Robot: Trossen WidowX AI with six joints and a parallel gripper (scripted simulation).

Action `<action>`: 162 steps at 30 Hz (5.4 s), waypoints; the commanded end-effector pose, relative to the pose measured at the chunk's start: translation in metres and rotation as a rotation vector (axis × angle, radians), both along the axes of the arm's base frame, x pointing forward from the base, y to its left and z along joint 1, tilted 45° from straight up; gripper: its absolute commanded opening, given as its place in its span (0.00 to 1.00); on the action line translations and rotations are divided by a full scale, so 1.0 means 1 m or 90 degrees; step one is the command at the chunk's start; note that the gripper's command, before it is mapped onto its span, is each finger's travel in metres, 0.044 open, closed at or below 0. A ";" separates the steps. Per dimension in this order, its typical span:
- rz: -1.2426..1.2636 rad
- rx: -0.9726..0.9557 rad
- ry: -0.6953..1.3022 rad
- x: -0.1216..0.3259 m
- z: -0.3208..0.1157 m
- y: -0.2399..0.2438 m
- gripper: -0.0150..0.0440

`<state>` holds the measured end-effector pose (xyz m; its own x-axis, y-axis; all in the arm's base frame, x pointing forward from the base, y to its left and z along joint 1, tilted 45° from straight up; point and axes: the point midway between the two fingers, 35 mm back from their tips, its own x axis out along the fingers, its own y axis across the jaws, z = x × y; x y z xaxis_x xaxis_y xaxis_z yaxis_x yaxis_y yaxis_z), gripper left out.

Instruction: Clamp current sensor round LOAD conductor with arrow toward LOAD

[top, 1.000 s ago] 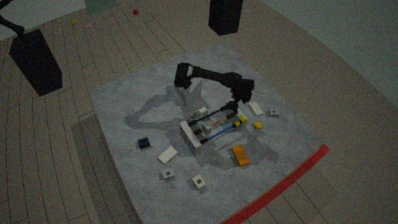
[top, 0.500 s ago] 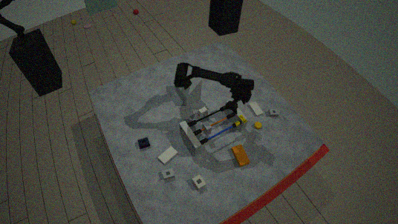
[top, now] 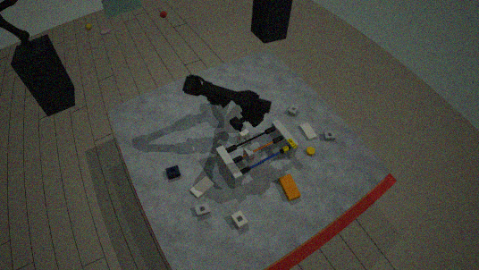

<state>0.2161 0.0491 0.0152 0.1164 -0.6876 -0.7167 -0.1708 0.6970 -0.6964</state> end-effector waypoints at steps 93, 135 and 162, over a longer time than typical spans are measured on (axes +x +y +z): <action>0.006 -0.009 0.038 -0.010 0.046 0.034 0.25; 0.493 -0.074 0.497 0.143 0.025 0.080 0.25; 0.647 -0.099 0.645 0.189 -0.002 0.067 0.25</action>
<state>0.4047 0.1207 0.0168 0.0897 -0.6927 -0.7157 -0.9952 -0.0898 -0.0379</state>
